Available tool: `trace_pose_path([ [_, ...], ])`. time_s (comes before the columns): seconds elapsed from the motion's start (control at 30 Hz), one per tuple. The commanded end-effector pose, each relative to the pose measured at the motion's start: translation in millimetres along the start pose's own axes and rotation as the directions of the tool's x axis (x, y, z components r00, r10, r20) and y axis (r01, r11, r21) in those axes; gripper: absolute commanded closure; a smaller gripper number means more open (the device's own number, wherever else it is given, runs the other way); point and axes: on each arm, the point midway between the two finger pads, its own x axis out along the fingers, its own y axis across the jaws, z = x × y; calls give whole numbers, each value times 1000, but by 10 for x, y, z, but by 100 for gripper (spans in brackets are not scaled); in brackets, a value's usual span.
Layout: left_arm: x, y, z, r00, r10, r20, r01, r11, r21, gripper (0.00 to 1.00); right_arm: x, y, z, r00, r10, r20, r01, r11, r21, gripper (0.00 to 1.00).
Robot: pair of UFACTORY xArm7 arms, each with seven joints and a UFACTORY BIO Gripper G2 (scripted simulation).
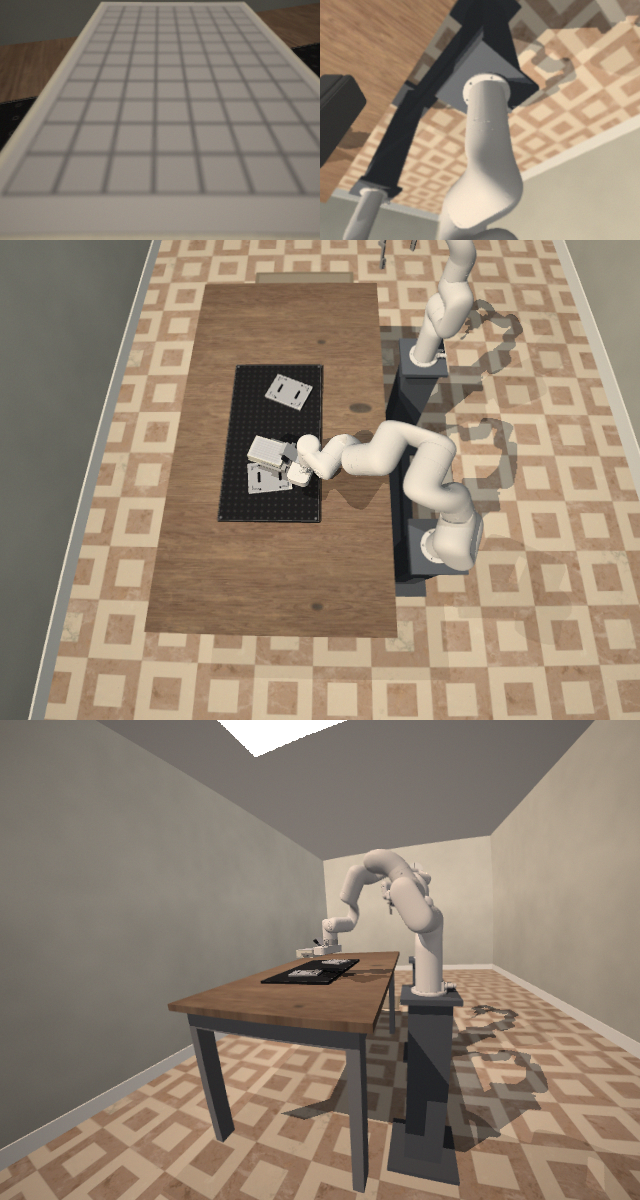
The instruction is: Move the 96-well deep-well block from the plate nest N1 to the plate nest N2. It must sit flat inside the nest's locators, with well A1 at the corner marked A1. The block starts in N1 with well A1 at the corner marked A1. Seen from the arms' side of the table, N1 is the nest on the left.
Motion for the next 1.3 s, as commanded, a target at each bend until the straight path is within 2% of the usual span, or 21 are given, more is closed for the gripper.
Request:
trace_pose_path([
  [0.0,58,-169,24,996,-91,2,91,996,-10,100,-7,0,3,1000,0,2,0,1000,0,0],
  [0.13,71,-235,25,996,-91,2,91,996,-10,100,-7,0,3,1000,0,2,0,1000,0,0],
  [0.63,161,-727,31,996,-91,2,91,996,-10,100,-7,0,3,1000,0,2,0,1000,0,0],
  [0.7,161,-727,31,996,-91,2,91,996,-10,100,-7,0,3,1000,0,2,0,1000,0,0],
  [1.2,252,-1220,36,996,-91,2,91,996,-11,100,-7,0,3,1000,0,2,0,1000,0,0],
  [1.27,252,-1220,36,996,-91,2,91,996,-11,100,-7,0,3,1000,0,2,0,1000,0,0],
])
